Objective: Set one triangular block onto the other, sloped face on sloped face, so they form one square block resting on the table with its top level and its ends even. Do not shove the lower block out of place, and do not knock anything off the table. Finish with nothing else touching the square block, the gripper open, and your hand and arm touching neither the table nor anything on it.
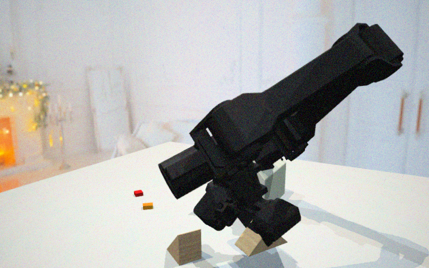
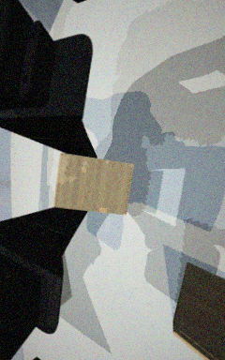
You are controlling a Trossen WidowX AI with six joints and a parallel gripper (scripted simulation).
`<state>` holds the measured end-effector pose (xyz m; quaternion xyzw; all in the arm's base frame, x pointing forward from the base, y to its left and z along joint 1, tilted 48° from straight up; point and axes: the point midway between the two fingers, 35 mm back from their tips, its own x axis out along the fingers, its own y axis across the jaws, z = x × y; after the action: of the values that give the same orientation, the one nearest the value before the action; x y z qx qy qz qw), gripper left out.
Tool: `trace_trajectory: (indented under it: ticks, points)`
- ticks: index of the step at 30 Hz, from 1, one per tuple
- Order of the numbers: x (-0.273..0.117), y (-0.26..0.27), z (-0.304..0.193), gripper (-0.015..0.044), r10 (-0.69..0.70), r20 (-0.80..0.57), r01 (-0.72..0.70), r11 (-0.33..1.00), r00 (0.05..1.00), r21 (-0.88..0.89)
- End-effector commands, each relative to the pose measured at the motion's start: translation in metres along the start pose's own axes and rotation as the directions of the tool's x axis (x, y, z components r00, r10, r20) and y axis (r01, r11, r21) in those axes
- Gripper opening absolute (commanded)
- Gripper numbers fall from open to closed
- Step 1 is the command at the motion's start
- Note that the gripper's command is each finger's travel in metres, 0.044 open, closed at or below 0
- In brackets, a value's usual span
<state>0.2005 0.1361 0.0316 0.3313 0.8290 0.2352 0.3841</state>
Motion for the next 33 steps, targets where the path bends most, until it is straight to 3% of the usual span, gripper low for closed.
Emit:
trace_trajectory:
  ticks: [1, 11, 18, 33]
  points:
    - [-0.018, 0.0, -0.005, 0.0, -0.005, 0.008, 0.005, 1.0, 1.0, -0.007]
    - [-0.06, 0.0, -0.027, 0.0, -0.001, 0.0, 0.001, 1.0, 1.0, -0.008]
    - [-0.06, 0.0, -0.027, 0.0, 0.007, 0.0, -0.007, 1.0, 1.0, -0.009]
    - [-0.058, -0.004, -0.029, 0.0, 0.119, 0.11, -0.057, 0.891, 0.987, -0.451]
